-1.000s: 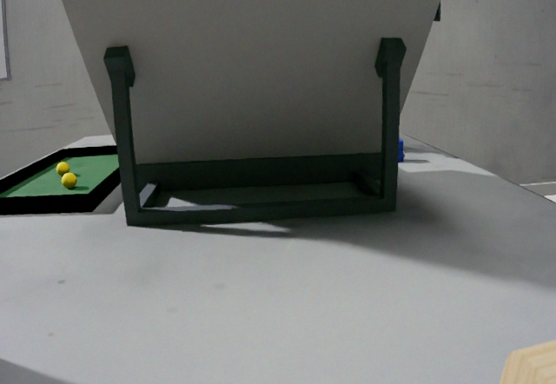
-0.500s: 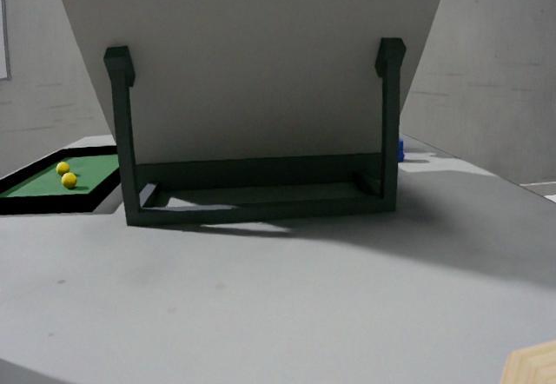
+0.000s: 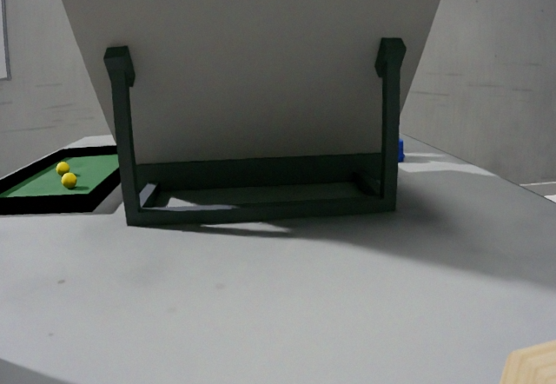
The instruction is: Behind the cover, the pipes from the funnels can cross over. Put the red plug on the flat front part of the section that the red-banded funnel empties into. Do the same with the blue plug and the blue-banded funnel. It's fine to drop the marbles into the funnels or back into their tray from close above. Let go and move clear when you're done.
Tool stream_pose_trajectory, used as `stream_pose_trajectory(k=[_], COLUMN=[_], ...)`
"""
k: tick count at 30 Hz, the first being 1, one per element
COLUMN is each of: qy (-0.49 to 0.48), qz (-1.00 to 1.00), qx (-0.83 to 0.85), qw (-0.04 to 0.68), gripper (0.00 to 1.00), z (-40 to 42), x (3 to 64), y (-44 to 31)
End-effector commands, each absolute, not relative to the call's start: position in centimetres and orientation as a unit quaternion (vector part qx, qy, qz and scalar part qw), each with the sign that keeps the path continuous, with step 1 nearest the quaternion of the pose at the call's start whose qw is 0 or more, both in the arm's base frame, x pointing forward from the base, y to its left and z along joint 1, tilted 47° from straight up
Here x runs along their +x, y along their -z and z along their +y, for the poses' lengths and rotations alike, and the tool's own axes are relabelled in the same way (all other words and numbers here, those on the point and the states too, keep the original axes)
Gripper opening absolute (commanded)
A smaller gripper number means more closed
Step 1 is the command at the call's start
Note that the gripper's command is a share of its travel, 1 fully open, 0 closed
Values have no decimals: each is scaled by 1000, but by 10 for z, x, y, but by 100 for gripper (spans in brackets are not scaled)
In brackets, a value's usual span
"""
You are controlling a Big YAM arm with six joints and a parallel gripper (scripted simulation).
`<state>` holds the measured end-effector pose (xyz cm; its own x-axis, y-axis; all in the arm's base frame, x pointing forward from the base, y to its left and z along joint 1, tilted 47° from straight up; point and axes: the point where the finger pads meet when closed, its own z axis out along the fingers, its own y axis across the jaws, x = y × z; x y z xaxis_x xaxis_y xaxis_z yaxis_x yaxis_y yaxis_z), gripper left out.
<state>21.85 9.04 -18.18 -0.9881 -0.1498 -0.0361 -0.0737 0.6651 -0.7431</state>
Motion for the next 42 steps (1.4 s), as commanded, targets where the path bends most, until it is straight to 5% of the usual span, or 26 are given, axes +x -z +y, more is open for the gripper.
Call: stream_pose_trajectory(k=[1,42], qy=[390,395], qz=[917,916], qx=[-62,-66], qw=[51,43], gripper=[0,0], z=[83,-71], x=[230,242], y=[164,2])
